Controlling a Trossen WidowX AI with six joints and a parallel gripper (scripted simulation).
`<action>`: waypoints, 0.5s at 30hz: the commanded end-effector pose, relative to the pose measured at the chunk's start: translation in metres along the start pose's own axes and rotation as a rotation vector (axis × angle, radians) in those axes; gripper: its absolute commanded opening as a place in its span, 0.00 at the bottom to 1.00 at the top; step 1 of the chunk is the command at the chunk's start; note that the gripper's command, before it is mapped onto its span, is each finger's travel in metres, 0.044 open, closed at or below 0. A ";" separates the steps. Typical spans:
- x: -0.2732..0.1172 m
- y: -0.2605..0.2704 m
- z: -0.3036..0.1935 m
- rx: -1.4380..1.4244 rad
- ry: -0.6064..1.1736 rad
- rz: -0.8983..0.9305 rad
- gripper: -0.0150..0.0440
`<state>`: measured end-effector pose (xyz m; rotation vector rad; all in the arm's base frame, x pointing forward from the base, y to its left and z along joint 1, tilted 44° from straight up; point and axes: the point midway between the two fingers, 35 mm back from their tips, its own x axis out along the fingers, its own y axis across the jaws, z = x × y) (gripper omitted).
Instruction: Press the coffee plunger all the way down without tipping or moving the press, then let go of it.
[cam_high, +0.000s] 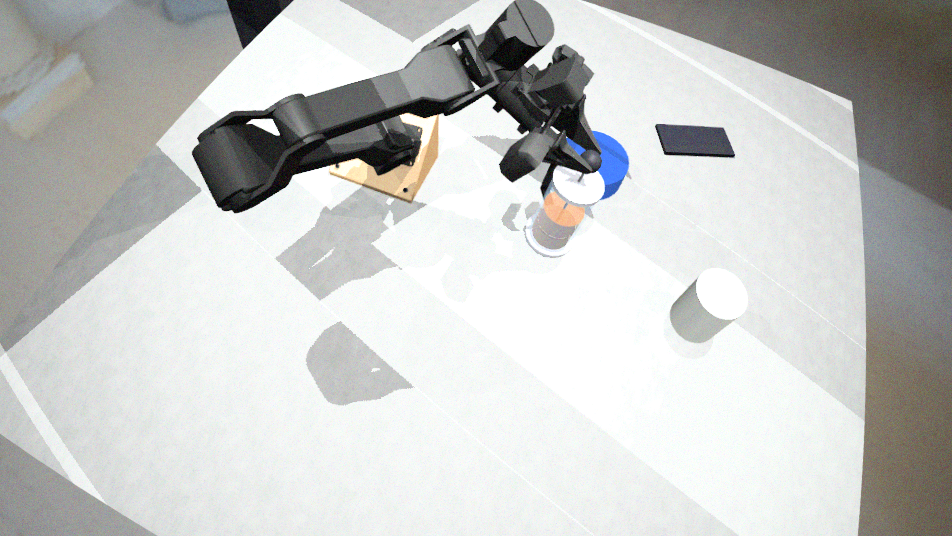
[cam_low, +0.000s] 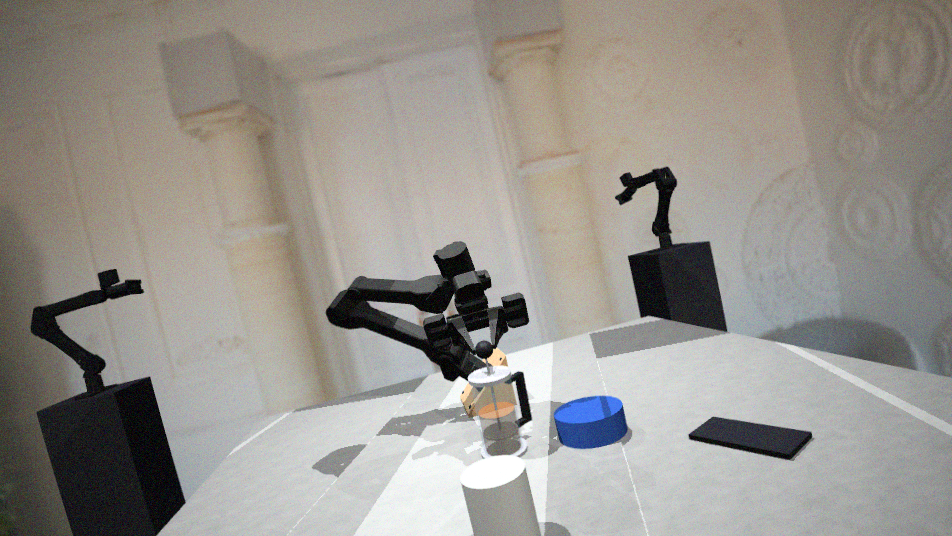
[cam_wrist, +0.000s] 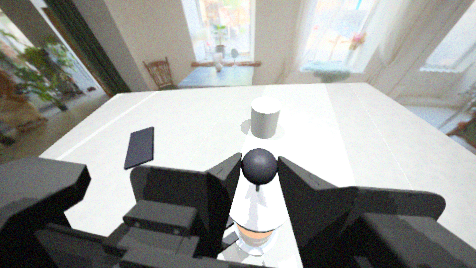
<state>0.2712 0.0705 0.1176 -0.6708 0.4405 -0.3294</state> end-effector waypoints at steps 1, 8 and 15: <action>0.007 -0.001 -0.015 -0.035 0.026 -0.004 0.47; 0.009 -0.001 -0.013 -0.034 0.026 -0.005 0.47; 0.010 0.000 -0.012 -0.034 0.026 -0.005 0.47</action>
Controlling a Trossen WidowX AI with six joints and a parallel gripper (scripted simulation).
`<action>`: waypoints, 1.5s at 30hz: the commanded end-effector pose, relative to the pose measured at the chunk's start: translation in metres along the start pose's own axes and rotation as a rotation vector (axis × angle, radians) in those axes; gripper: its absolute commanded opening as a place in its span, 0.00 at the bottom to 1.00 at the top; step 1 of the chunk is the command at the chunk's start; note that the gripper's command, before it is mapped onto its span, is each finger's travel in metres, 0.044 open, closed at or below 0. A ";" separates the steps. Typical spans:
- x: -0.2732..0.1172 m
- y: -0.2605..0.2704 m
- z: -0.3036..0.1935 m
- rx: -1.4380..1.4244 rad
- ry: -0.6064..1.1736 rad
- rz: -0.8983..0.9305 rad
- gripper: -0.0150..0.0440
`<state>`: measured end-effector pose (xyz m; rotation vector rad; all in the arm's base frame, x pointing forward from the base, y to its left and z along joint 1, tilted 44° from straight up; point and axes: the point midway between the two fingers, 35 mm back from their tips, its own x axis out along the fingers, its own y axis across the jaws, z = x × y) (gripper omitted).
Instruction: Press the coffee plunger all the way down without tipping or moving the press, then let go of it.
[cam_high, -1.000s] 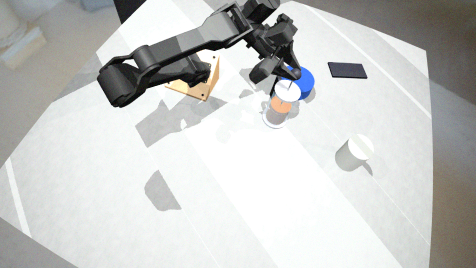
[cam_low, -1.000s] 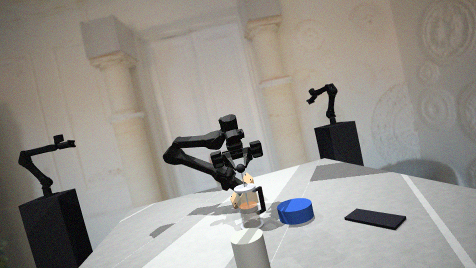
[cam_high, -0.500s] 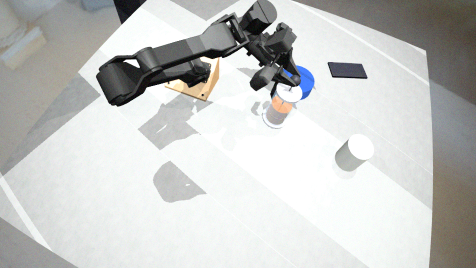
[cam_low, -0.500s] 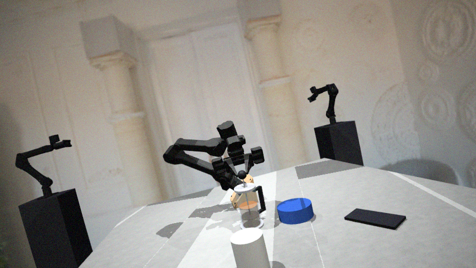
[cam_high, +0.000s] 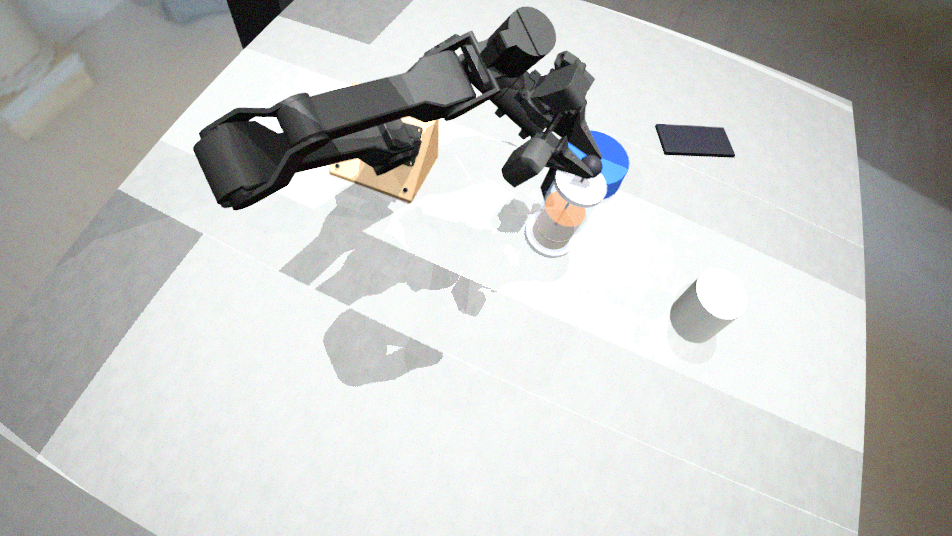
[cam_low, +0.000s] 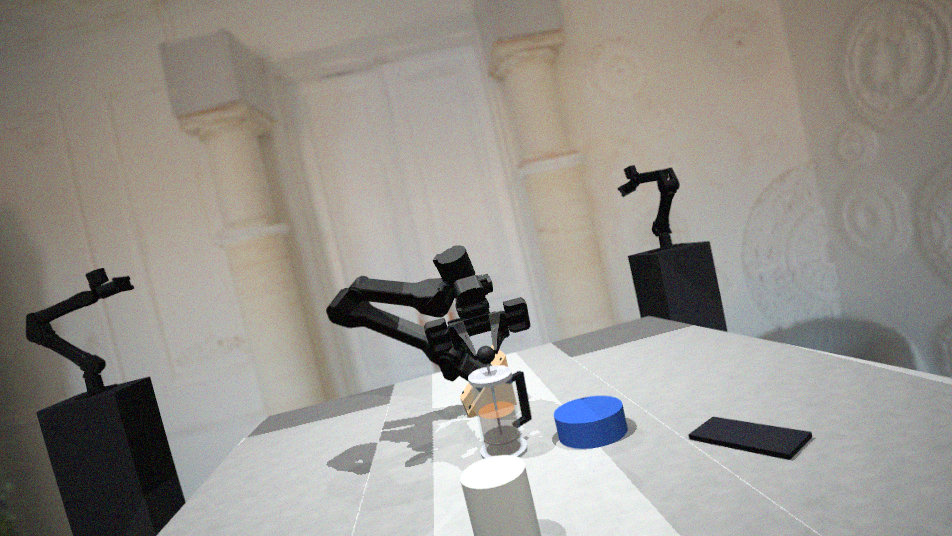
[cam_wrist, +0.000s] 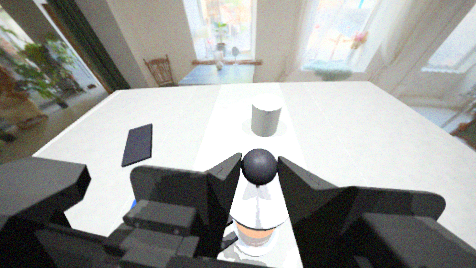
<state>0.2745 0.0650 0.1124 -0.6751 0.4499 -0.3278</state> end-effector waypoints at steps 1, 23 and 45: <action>0.003 0.000 -0.007 -0.028 0.019 -0.008 0.47; 0.005 0.002 -0.006 -0.027 0.019 -0.009 0.47; 0.003 0.002 -0.002 -0.011 0.007 -0.003 1.00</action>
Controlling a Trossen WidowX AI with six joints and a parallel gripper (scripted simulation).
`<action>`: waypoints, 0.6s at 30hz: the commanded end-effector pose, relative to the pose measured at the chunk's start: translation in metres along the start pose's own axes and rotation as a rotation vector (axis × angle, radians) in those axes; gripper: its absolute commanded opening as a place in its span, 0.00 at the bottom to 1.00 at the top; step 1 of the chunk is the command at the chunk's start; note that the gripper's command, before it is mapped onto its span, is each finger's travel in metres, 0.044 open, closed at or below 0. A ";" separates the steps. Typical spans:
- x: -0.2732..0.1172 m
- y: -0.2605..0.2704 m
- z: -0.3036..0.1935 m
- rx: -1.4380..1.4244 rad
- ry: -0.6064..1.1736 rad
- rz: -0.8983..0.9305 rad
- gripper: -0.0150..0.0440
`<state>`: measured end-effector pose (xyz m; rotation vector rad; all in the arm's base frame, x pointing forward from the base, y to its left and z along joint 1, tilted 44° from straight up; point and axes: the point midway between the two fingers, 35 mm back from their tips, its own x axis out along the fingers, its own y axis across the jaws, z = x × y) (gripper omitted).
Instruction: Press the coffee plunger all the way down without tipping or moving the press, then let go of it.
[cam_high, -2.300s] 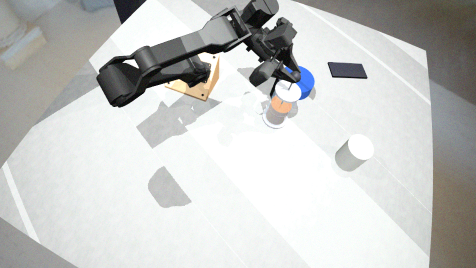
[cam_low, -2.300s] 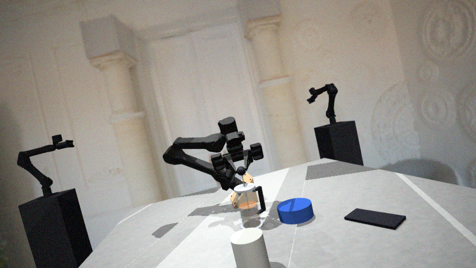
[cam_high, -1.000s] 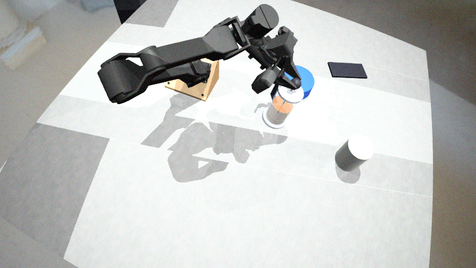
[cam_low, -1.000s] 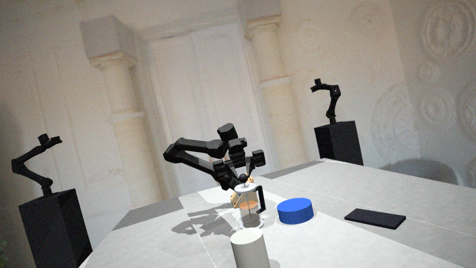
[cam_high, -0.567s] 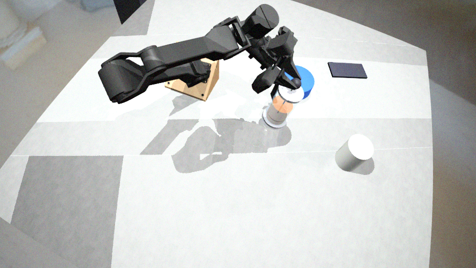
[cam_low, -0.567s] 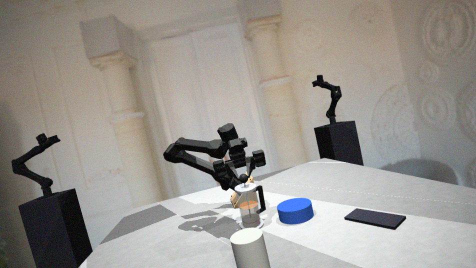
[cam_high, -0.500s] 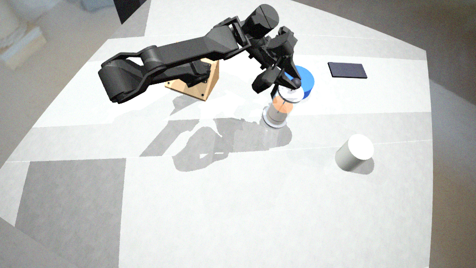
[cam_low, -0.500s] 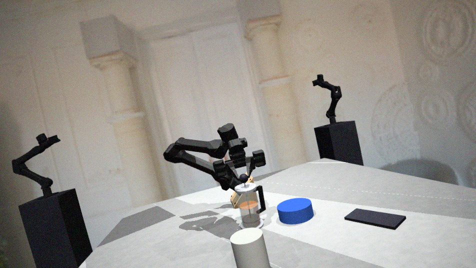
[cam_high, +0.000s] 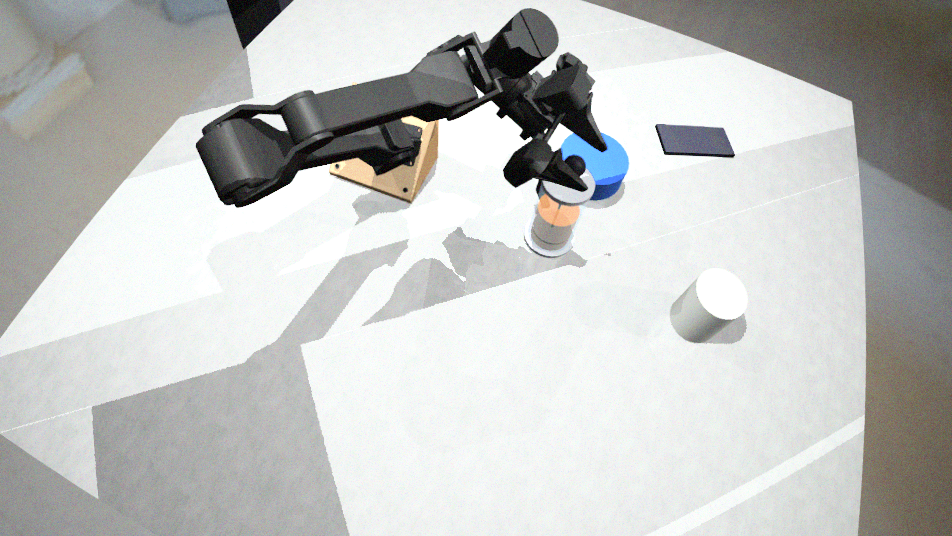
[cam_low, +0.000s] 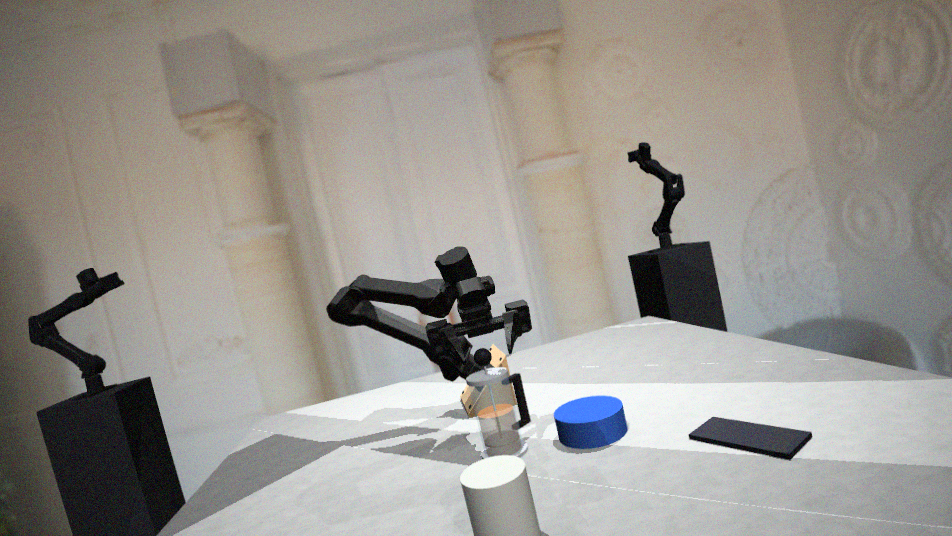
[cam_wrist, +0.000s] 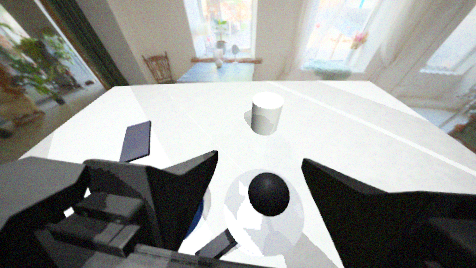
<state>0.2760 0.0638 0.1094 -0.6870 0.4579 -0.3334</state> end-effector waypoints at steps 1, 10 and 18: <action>0.000 0.000 0.000 0.001 0.000 0.003 1.00; -0.023 0.005 0.027 -0.004 0.024 0.012 1.00; -0.057 -0.005 0.058 -0.018 0.013 0.001 1.00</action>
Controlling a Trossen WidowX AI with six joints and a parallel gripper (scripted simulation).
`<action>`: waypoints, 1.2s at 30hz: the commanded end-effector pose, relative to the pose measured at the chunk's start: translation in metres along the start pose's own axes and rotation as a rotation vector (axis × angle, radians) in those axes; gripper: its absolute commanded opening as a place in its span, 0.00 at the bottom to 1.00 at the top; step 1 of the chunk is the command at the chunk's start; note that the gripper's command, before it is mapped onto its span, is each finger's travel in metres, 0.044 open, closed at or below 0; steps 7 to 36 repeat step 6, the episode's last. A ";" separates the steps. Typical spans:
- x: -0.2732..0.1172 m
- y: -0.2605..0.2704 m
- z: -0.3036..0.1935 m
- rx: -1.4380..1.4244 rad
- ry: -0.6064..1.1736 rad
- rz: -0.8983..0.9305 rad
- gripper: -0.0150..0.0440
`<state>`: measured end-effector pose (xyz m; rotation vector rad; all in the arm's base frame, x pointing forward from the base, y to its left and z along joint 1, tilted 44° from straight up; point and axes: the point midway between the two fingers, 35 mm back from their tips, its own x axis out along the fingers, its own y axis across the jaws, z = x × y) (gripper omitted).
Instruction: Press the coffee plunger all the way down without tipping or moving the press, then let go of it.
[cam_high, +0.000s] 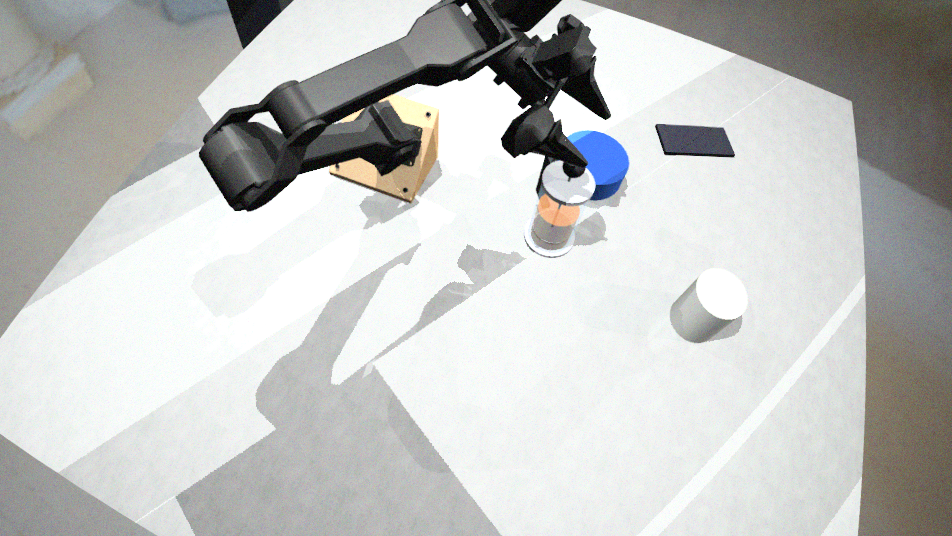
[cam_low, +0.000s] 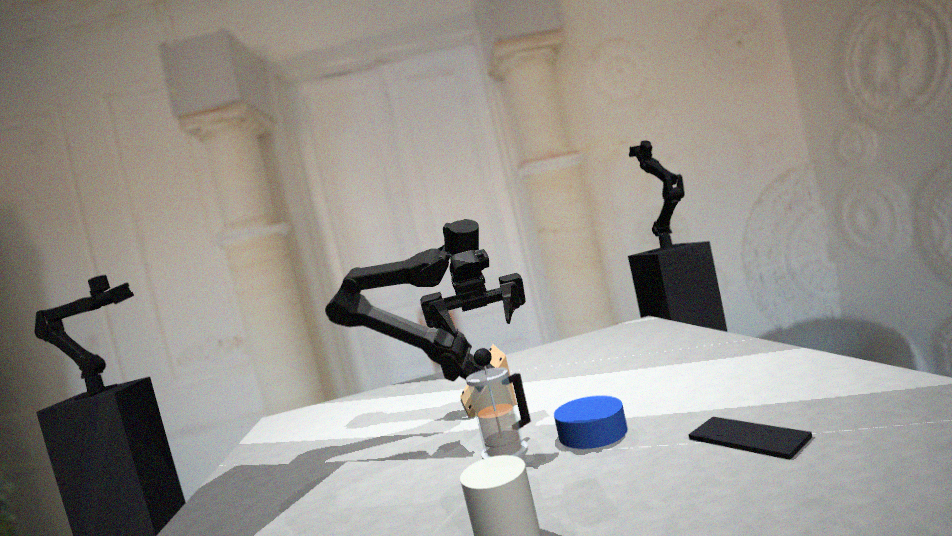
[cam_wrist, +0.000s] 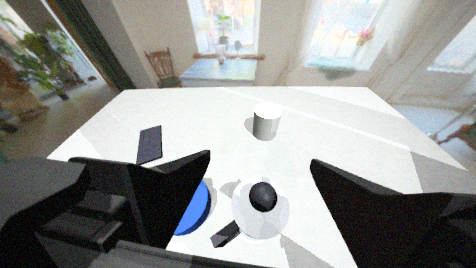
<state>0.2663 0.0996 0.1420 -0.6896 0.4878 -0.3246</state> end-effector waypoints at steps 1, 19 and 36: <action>-0.024 -0.008 0.021 -0.007 -0.011 -0.015 1.00; -0.024 -0.008 0.021 -0.007 -0.011 -0.015 1.00; -0.024 -0.008 0.021 -0.007 -0.011 -0.015 1.00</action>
